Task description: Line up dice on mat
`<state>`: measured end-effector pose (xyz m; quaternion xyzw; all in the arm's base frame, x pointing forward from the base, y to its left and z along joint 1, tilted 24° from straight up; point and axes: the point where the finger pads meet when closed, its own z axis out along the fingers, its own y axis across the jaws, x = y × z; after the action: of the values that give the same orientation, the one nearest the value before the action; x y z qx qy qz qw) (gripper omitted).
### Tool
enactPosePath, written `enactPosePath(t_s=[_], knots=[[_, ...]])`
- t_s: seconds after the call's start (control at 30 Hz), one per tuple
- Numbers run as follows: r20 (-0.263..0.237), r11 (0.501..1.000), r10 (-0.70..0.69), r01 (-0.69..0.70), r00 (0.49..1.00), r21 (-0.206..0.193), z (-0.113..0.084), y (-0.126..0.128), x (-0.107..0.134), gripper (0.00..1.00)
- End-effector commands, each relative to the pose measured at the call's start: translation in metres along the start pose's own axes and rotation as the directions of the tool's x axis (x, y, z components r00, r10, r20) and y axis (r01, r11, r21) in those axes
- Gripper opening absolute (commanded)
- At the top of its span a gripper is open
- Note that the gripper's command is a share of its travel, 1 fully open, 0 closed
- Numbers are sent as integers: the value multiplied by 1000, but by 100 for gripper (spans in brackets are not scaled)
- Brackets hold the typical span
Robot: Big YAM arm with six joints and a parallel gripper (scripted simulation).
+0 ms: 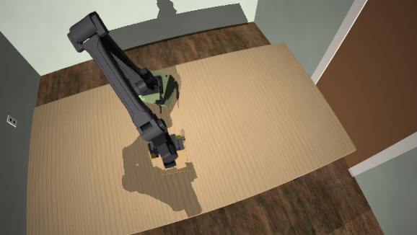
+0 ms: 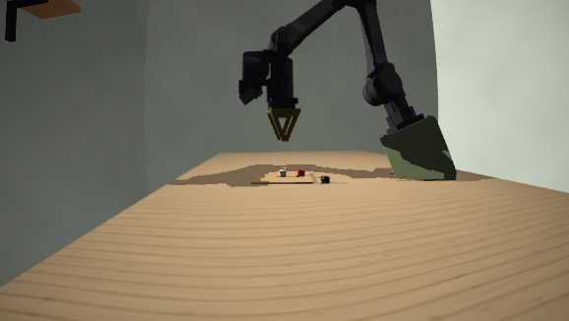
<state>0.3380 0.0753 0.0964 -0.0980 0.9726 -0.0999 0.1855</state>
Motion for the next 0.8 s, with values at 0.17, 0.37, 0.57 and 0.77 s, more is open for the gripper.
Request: enactPosePath(t_s=[0.17,0.37,0.57,0.77], knots=[[13,997,-79,79,997,-11,10,59,44,100],[54,992,-120,122,991,-21,8,93,63,30],[63,996,-91,92,994,-18,6,85,60,30],[57,994,-106,107,993,-22,7,88,65,30]])
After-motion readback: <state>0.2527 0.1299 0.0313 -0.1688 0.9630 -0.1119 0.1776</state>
